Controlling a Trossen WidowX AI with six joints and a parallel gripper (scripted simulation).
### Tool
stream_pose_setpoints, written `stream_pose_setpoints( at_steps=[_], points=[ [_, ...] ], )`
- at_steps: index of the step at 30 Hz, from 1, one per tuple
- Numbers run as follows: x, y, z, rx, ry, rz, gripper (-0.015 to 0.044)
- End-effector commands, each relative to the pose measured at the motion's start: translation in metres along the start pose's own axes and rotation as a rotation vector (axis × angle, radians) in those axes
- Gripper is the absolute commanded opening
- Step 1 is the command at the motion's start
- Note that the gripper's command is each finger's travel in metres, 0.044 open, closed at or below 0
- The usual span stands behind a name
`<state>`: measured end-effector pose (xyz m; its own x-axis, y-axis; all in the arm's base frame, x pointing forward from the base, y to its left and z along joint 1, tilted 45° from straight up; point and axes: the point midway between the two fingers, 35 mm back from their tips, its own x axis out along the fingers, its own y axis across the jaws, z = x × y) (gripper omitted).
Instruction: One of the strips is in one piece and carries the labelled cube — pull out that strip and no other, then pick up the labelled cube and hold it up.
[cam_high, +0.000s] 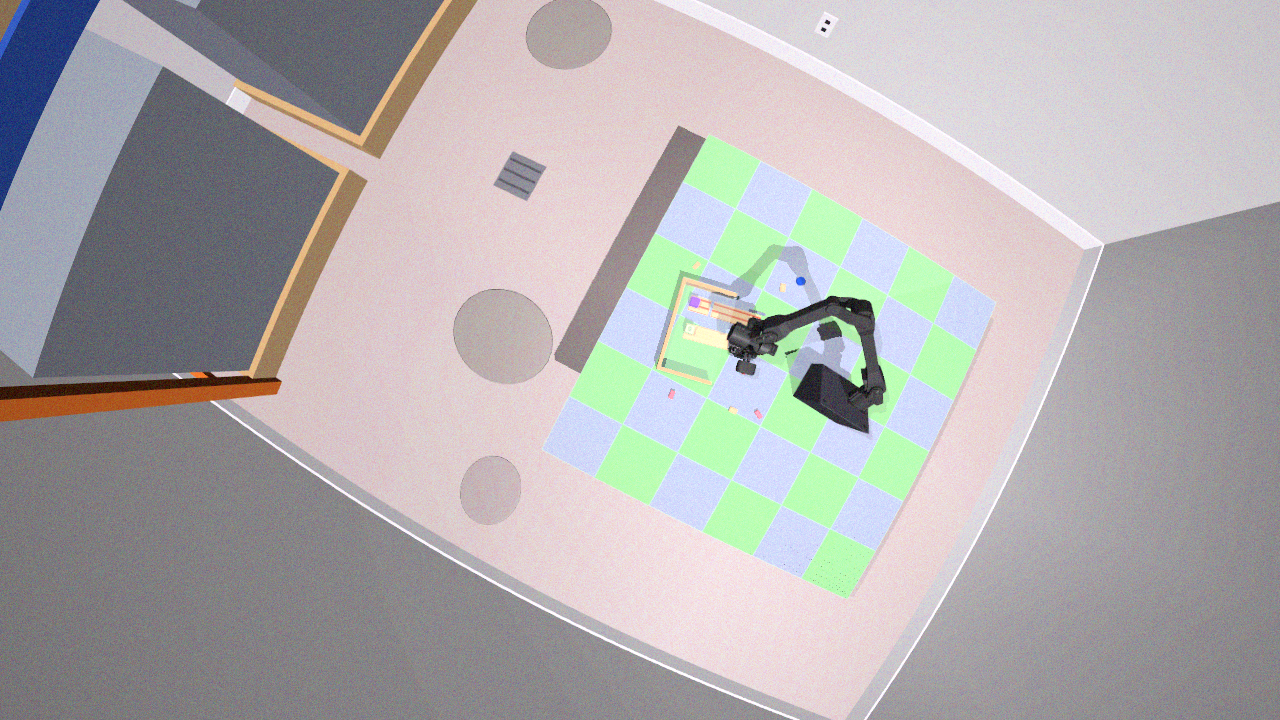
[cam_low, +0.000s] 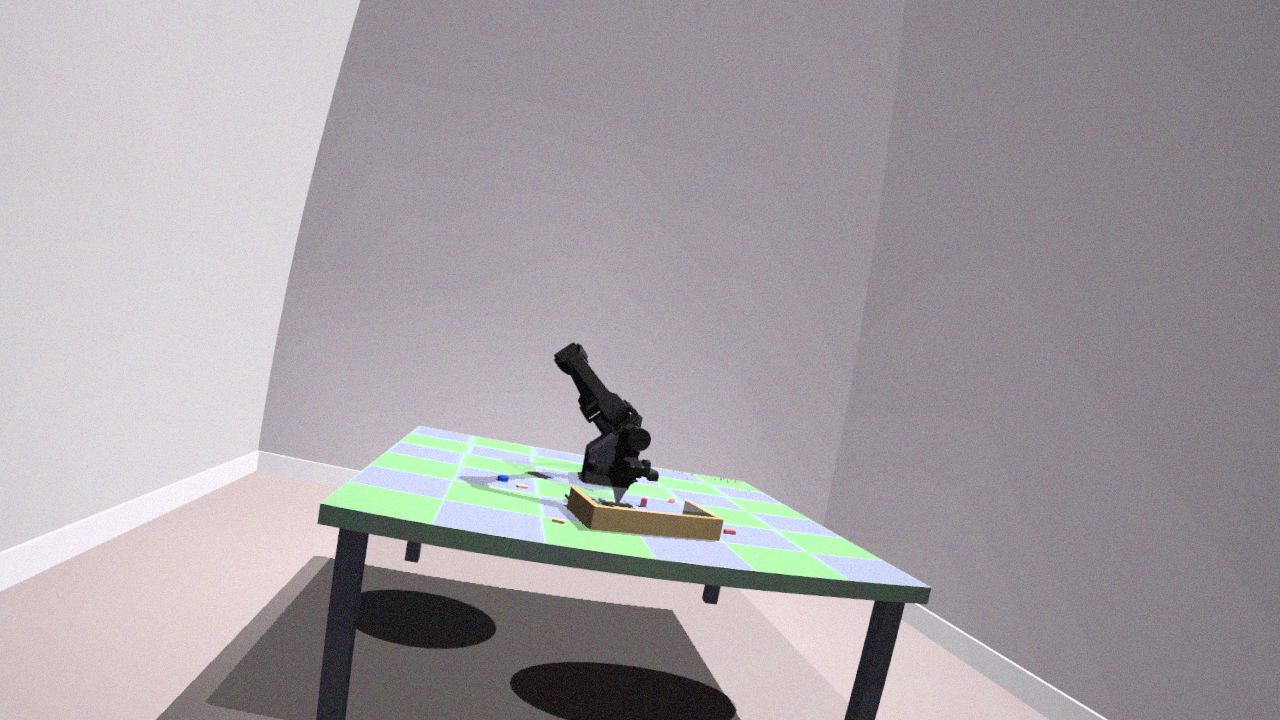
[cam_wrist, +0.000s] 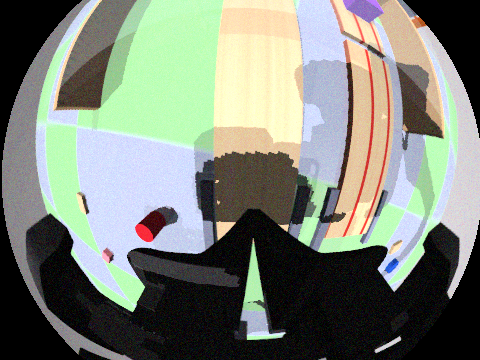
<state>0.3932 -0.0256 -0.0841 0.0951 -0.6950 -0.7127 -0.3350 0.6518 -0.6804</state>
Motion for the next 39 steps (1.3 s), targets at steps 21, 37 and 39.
stream_pose_setpoints(
  at_steps=[21, 37, 39],
  points=[
    [0.0020, -0.0004, -0.0005, -0.004, 0.001, -0.005, 0.0000],
    [0.0036, -0.0005, -0.0001, -0.004, 0.001, -0.005, 0.0000],
    [0.0038, -0.0005, -0.0001, -0.004, 0.001, -0.005, 0.0000]
  ],
)
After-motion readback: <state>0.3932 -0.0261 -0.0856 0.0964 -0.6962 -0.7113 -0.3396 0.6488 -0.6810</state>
